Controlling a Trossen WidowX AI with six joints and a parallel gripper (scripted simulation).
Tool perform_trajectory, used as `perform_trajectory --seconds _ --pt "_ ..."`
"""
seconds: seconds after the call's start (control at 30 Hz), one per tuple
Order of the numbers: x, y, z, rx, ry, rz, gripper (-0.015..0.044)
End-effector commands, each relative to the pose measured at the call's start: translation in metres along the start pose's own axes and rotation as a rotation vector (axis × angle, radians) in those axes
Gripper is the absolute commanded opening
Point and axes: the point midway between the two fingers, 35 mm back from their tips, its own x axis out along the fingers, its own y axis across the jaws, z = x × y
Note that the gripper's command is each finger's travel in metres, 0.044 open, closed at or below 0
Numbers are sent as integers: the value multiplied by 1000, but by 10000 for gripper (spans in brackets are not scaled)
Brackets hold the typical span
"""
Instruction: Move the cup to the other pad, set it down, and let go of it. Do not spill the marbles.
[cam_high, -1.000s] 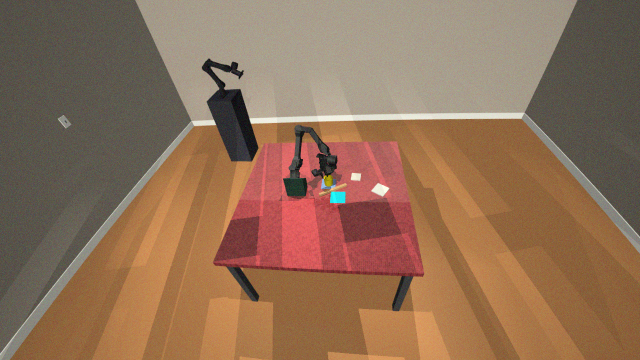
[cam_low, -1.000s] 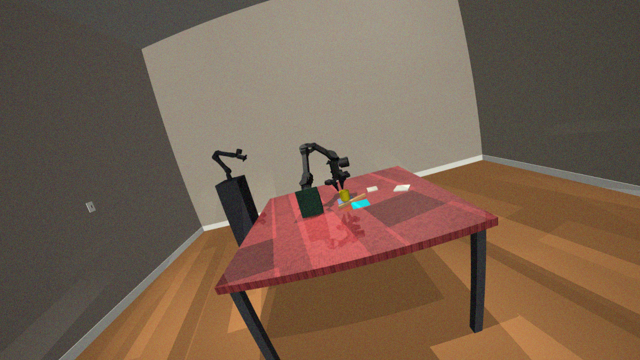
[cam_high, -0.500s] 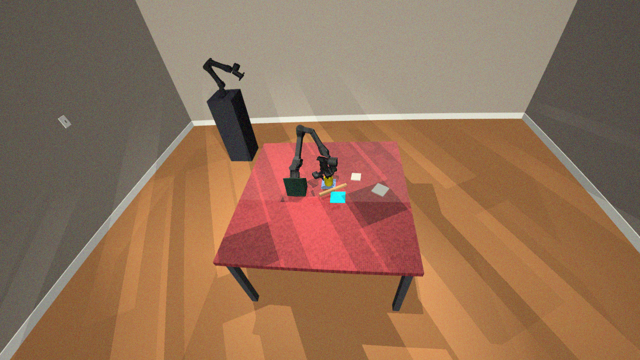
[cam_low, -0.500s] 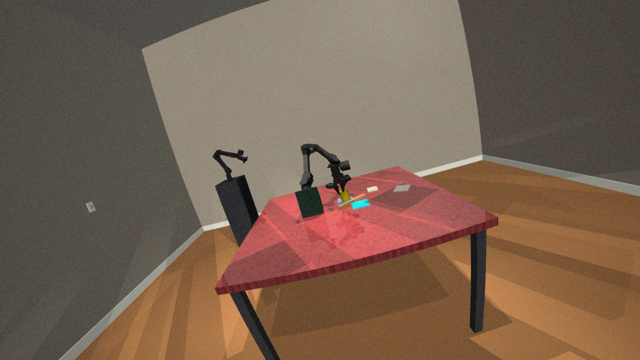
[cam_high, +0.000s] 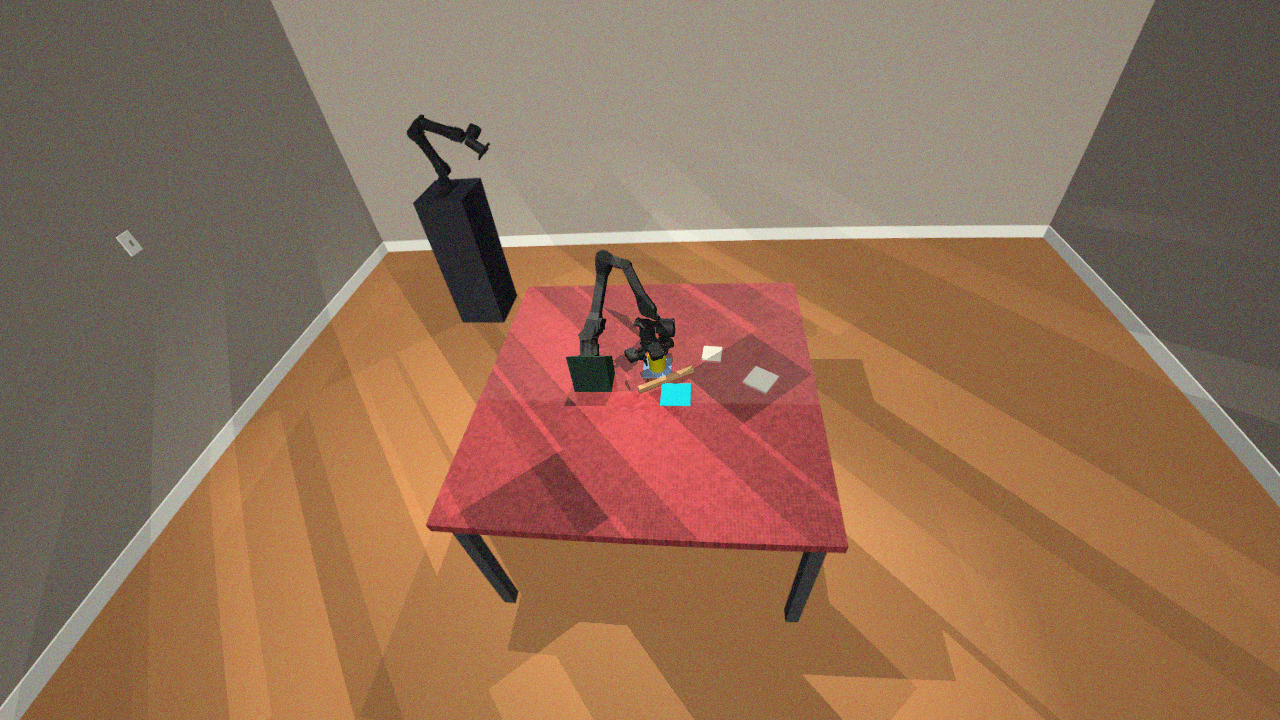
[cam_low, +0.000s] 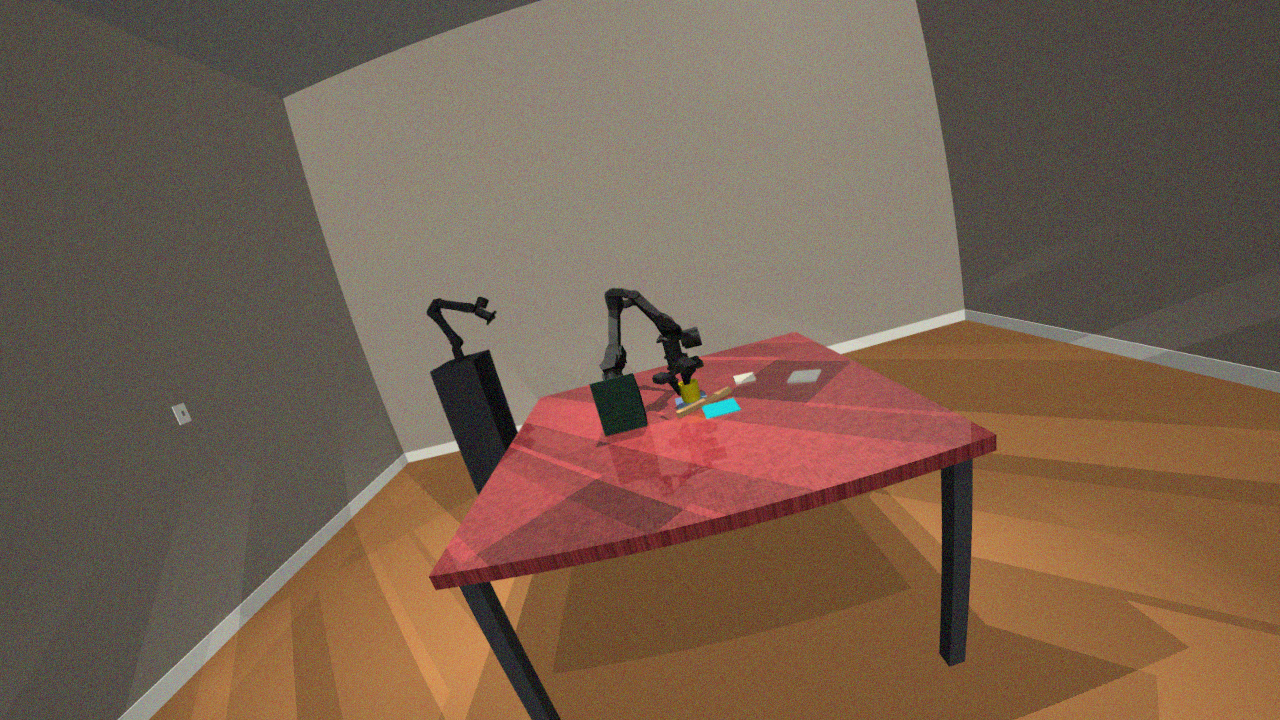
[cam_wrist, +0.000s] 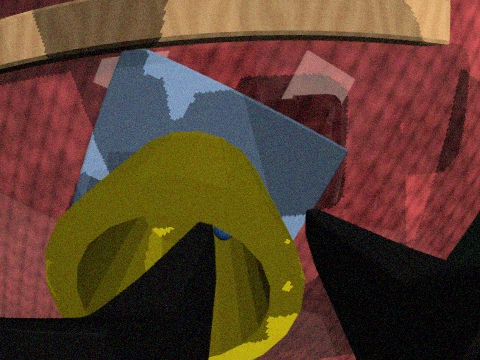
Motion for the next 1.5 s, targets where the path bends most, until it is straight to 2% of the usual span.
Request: perform_trajectory --seconds 0.0,0.13,0.93,1.47 --pt "5 -3 -2 10 9 -3 167" --pt "5 -3 -2 10 9 -3 167" --pt "3 -1 -1 2 2 -2 0" --pt "-35 -3 1 9 5 -5 0"
